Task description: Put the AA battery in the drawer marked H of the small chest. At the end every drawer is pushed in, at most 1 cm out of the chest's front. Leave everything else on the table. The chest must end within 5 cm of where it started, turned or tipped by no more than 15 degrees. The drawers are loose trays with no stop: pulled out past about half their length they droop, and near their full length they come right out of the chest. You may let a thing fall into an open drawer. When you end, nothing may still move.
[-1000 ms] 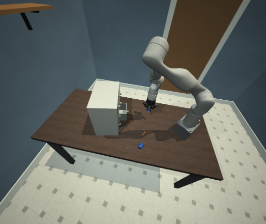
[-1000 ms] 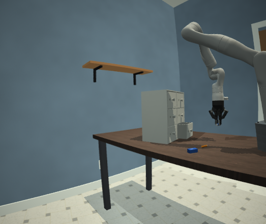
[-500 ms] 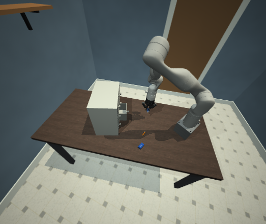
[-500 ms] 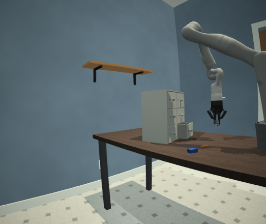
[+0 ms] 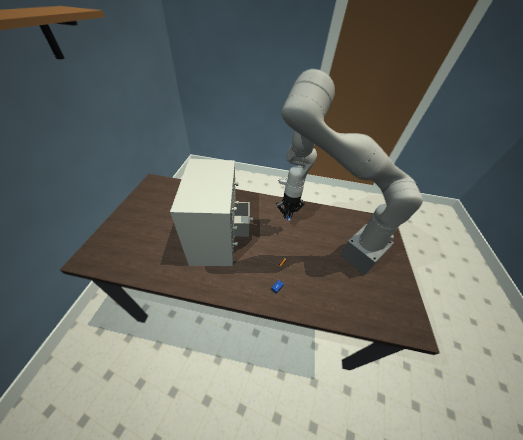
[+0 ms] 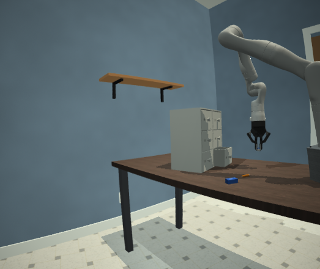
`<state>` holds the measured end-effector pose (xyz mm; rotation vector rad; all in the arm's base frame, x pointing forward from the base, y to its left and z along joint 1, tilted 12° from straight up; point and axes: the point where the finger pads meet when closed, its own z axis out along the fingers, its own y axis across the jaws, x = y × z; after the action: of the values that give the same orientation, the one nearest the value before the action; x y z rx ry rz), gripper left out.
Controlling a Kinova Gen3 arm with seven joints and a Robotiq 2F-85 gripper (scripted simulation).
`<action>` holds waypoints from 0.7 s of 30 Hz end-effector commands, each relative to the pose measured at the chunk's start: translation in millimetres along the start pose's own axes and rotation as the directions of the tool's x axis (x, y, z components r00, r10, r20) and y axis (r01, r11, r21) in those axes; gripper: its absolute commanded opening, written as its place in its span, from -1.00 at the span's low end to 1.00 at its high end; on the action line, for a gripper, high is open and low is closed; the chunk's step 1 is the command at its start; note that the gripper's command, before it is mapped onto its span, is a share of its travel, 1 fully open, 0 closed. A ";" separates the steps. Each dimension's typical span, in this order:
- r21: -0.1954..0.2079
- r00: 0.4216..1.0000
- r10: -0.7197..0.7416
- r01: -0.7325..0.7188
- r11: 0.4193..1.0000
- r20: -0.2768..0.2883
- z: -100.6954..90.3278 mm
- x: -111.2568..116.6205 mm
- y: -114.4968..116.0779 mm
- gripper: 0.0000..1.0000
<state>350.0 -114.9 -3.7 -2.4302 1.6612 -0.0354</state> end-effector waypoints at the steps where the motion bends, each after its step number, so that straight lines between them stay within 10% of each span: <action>1: 0.004 0.999 -0.048 0.048 0.999 -0.002 -0.8 1.1 -3.9 -0.82; 21: 0.003 0.861 -0.508 0.508 0.861 -0.004 -0.9 4.8 -26.0 -0.82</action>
<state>371.6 -110.1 -0.3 -2.7793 1.0049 -0.1042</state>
